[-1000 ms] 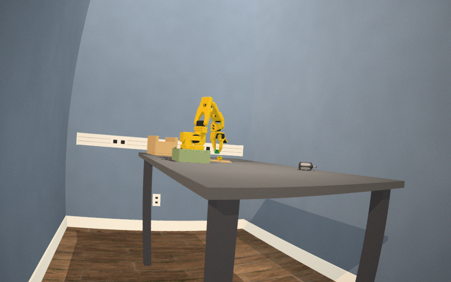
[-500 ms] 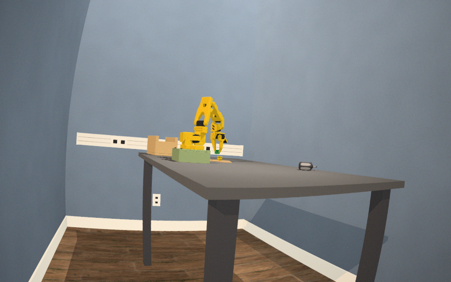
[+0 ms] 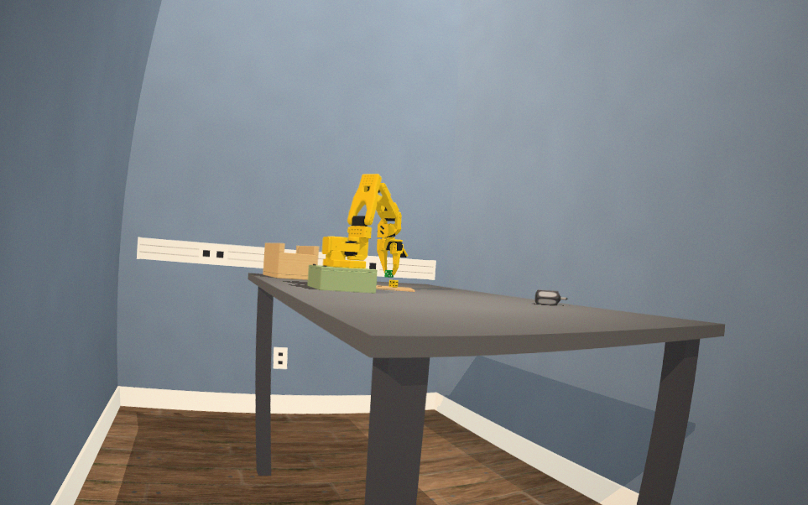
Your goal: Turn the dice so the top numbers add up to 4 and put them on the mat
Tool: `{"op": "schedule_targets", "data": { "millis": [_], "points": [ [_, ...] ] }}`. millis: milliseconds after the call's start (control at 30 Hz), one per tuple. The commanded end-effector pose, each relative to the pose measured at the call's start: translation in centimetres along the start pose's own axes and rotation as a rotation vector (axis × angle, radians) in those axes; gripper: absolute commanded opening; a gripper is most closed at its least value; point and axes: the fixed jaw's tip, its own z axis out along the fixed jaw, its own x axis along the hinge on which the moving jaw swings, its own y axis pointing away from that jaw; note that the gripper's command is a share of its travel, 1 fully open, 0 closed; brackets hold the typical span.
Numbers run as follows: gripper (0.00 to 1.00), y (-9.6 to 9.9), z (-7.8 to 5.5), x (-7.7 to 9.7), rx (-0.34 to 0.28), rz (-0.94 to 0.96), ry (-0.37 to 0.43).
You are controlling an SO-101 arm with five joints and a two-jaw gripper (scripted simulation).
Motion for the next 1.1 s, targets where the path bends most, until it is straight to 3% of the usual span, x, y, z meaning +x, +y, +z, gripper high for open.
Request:
{"op": "schedule_targets", "data": {
  "millis": [0,1067],
  "points": [
    [0.0,0.2,0.7,0.6,0.0,0.001,0.029],
    [0.0,0.2,1.9,0.6,0.0,0.001,0.029]
  ]
}}
